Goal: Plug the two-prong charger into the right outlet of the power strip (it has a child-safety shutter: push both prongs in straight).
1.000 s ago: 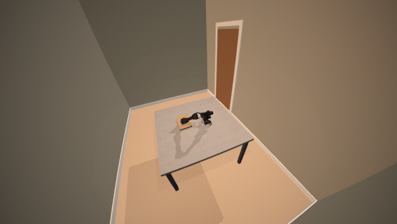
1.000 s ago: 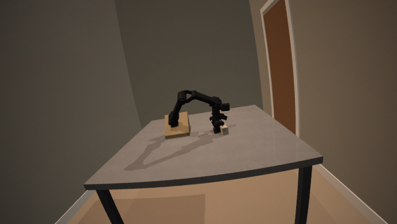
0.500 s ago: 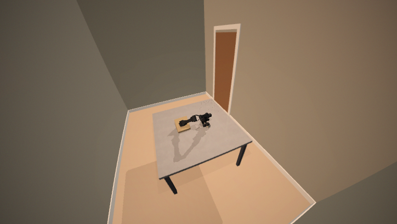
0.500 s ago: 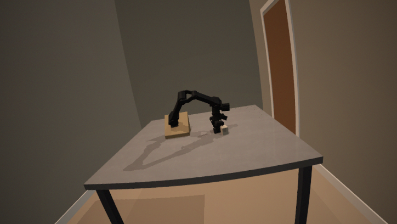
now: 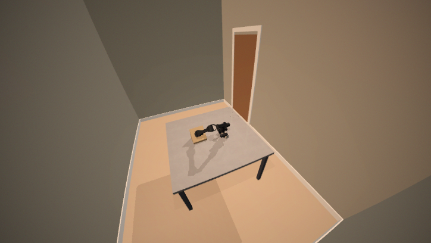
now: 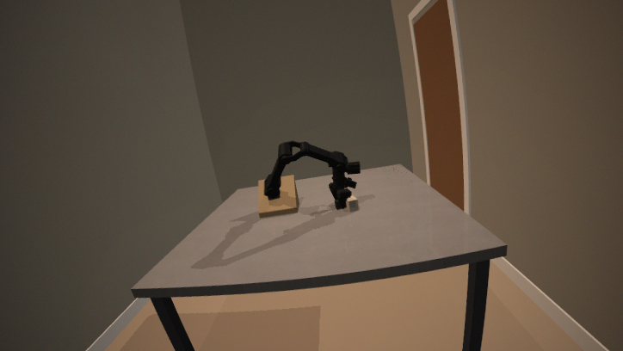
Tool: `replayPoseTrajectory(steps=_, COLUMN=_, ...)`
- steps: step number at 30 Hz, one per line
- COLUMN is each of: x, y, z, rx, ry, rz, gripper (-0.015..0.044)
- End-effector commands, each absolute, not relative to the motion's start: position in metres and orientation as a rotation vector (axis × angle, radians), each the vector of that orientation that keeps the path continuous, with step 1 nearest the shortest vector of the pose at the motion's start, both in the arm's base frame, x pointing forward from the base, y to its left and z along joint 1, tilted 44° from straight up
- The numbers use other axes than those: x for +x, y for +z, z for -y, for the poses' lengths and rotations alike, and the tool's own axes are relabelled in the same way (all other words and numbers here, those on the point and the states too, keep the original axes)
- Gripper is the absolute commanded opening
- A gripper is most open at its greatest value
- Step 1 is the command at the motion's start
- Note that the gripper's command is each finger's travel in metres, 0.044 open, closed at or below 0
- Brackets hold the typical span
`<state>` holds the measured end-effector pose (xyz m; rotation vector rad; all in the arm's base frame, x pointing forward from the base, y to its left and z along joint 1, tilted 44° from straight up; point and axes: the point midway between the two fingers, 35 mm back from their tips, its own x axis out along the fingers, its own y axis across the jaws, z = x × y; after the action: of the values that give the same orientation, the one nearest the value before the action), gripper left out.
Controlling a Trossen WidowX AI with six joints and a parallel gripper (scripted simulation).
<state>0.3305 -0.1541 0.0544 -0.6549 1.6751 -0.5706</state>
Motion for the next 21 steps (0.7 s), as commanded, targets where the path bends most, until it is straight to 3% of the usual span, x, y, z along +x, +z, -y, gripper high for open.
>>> replayPoseTrajectory(steps=1, x=0.3286, y=0.0542, z=0.1540, rx=-0.656, ry=-0.569, rz=-1.674, gripper=0.0440)
replayPoseTrajectory(steps=21, x=0.3232, y=0.0547, z=0.1542, rx=-0.654, ry=-0.572, rz=-1.661, gripper=0.0440)
